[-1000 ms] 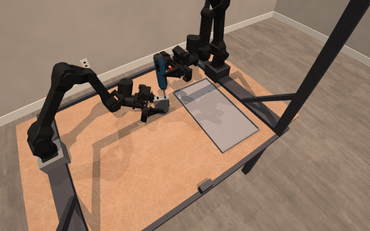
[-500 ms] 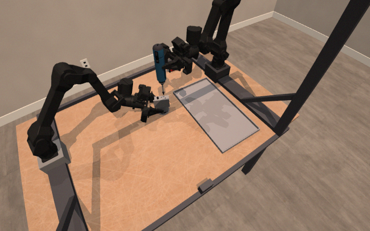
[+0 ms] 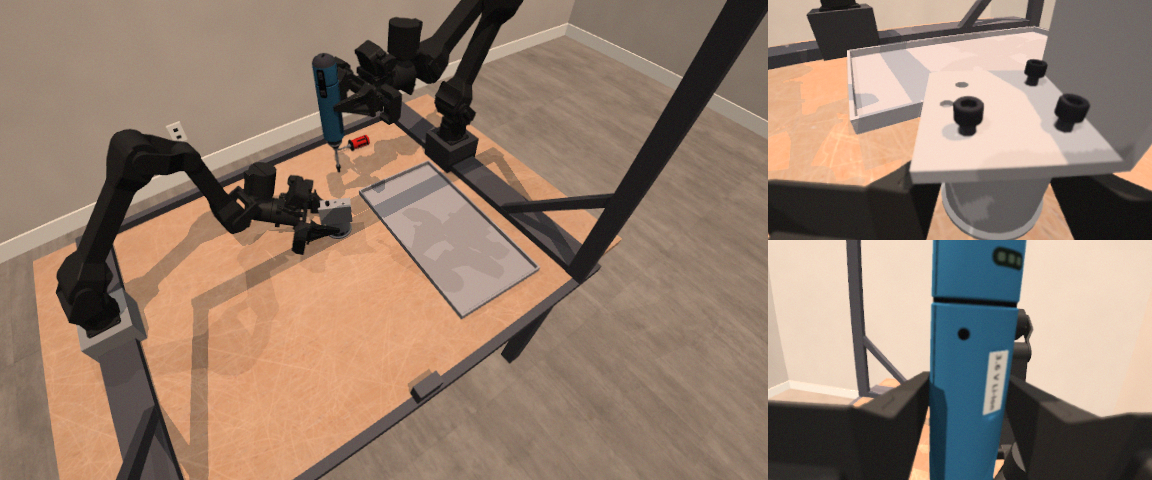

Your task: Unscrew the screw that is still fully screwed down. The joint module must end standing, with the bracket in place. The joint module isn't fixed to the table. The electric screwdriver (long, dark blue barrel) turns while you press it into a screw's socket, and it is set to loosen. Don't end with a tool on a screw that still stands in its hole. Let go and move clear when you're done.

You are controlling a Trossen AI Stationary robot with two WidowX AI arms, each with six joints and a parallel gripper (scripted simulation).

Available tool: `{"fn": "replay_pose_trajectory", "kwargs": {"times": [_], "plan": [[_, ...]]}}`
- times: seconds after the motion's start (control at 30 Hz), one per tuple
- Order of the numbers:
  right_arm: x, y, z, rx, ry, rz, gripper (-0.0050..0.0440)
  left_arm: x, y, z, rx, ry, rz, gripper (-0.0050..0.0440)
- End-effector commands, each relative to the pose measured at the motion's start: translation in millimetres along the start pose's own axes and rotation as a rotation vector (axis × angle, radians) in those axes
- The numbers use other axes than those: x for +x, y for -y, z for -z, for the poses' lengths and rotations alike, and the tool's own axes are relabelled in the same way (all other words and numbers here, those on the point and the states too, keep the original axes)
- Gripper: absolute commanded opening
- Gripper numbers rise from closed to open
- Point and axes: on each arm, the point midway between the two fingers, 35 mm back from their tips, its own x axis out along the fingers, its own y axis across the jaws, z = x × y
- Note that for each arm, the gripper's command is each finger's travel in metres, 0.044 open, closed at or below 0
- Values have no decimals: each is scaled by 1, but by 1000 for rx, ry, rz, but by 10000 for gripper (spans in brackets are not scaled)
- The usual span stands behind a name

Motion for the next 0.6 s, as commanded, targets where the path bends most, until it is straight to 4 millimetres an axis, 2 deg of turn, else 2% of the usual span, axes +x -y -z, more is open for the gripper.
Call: {"fn": "replay_pose_trajectory", "kwargs": {"times": [0.0, 0.53, 0.57], "plan": [[2, 0, -13, -4, -2, 0, 162, 0, -2, -11, 16, 20, -4, 244], [2, 0, -14, -4, 0, 0, 162, 0, -2, -11, 16, 20, -4, 244], [2, 0, -14, -4, 0, 0, 162, 0, -2, -11, 16, 20, -4, 268]]}}
